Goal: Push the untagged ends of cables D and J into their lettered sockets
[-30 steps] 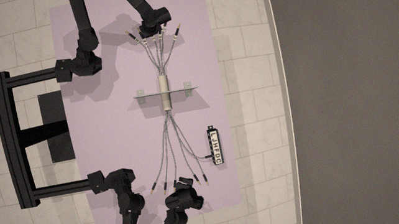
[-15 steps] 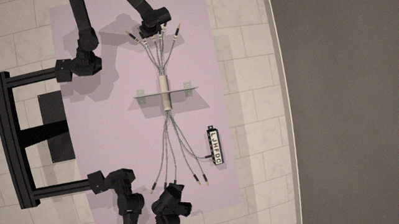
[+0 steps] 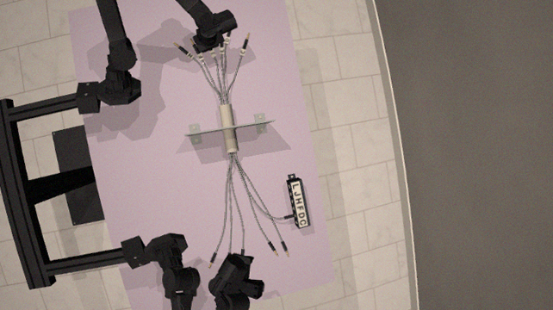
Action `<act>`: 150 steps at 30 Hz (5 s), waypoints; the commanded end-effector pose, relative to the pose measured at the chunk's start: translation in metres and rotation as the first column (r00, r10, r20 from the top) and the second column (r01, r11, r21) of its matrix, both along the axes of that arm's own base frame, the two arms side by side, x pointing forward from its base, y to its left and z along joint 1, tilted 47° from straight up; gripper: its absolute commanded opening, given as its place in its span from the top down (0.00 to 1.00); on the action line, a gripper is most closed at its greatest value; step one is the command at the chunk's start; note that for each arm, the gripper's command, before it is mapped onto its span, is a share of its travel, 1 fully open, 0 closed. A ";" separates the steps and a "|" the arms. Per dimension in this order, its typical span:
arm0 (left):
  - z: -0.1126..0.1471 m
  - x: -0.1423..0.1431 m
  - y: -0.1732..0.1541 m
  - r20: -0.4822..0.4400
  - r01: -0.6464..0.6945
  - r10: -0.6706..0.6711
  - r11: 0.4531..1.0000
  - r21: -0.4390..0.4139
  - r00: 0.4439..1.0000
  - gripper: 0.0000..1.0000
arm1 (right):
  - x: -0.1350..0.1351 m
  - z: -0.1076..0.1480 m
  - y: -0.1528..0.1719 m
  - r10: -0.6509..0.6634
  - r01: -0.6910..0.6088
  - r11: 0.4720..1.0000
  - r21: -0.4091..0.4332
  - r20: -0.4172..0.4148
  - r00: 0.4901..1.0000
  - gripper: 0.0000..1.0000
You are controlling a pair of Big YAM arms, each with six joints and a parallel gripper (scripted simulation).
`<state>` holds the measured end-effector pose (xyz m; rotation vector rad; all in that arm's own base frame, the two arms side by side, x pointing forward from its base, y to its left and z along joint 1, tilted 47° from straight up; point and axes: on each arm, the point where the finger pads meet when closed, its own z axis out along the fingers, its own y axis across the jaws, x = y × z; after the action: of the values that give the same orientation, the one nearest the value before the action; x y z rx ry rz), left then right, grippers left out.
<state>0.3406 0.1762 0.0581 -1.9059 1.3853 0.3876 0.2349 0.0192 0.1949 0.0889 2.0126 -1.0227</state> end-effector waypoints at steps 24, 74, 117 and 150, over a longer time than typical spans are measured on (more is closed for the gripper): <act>0.019 0.009 0.010 0.047 -0.008 0.007 1.000 0.021 0.999 0.95 | 0.007 0.012 0.007 -0.008 0.006 0.999 0.037 0.038 0.999 0.00; 0.068 -0.001 0.056 0.027 0.002 -0.003 1.000 0.019 1.000 0.95 | 0.007 0.012 0.007 -0.008 0.006 0.999 0.037 0.038 0.999 0.00; 0.121 -0.019 0.008 0.088 0.016 -0.018 1.000 0.019 0.996 0.00 | 0.007 0.012 0.007 -0.008 0.006 0.999 0.037 0.038 0.999 0.00; 0.041 0.097 -0.108 -0.201 0.626 -0.608 0.779 0.032 0.768 0.00 | 0.015 -0.073 -0.047 -0.464 0.355 0.826 0.438 0.170 0.869 0.65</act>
<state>0.4012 0.0925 0.0981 -1.4619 1.8696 0.3165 0.2386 -0.0219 0.1331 0.7135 2.0167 -0.8578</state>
